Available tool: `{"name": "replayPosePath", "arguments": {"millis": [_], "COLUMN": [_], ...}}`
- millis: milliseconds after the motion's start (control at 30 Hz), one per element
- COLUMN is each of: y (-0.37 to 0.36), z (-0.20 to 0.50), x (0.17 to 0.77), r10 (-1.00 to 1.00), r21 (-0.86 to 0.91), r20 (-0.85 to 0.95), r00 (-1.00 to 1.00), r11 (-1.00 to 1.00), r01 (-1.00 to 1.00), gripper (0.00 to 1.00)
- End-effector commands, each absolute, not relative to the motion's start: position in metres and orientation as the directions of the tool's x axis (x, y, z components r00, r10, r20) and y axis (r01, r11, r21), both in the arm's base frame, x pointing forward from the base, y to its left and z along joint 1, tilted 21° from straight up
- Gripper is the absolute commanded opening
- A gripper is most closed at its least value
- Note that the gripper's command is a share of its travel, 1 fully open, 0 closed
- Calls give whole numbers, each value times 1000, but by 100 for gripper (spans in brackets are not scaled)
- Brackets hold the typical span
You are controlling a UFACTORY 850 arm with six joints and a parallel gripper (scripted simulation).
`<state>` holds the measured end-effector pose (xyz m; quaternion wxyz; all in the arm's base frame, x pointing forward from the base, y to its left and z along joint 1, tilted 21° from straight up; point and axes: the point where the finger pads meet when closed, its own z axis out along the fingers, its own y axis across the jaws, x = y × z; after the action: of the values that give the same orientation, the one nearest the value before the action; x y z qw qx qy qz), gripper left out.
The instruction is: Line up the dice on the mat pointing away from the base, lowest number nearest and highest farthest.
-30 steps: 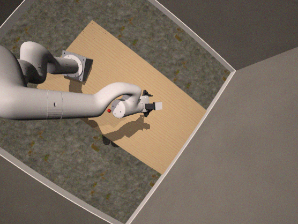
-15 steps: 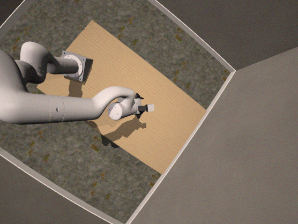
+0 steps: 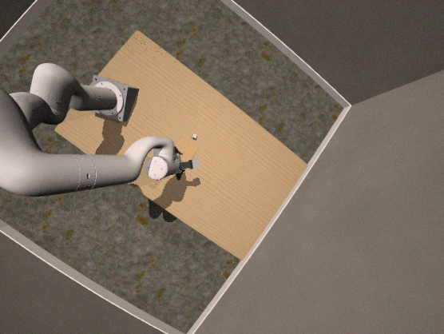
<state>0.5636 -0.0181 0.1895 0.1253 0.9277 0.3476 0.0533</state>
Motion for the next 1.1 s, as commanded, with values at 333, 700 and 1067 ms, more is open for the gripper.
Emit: {"name": "replayPosePath", "arguments": {"millis": [333,700,1067], "y": [-94,-94,-103], "z": [160,160,136], "x": [491,491,493], "r10": [640,640,639], "r21": [322,322,322], "r20": [-163,-163,-164], "r00": [751,751,752], "r11": [-685,-685,-686], "r01": [654,654,653], "gripper": [100,100,100]}}
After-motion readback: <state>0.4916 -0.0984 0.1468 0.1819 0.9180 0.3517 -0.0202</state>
